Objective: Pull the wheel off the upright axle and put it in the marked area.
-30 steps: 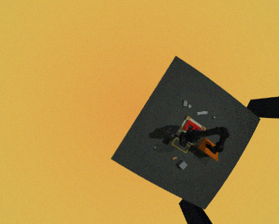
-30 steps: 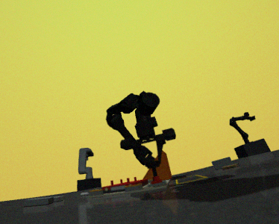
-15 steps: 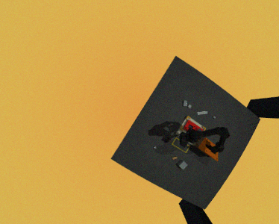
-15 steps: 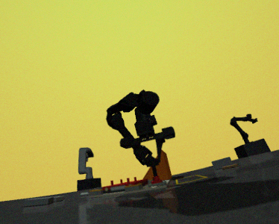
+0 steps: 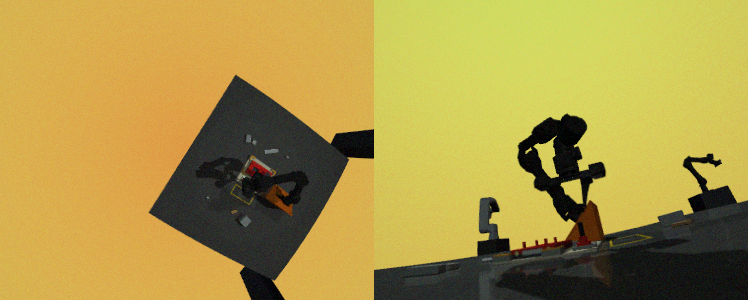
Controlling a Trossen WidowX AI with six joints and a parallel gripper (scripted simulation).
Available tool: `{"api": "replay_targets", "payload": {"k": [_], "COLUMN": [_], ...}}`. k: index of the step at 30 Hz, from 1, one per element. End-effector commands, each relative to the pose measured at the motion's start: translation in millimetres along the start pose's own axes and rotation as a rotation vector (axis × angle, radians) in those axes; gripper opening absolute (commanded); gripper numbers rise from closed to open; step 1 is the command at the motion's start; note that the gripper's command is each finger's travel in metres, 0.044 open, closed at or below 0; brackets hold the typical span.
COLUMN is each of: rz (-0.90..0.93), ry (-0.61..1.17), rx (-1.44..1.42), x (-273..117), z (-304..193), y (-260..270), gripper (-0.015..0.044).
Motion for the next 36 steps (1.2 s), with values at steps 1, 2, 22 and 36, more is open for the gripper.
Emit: {"api": "replay_targets", "payload": {"k": [1, 2, 22, 36], "rz": [0.012, 0.012, 0.017, 0.017], "ry": [-0.015, -0.015, -0.013, -0.014], "rx": [0.006, 0.006, 0.005, 0.005], "x": [-19, -19, -20, 16], "z": [-1, -2, -71, -69], "y": [-1, -1, 91, 92], "gripper": [0.0000, 0.0000, 0.0000, 0.0000]}}
Point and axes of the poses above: the point midway between the two fingers, 35 mm back from their tips, its own x axis out along the fingers, its own y axis across the jaws, z = x × y, the point moved 6 cm from there along -x, back along the fingers, and after that the axes turned 10 degrees about x, right-handed, at the moved point
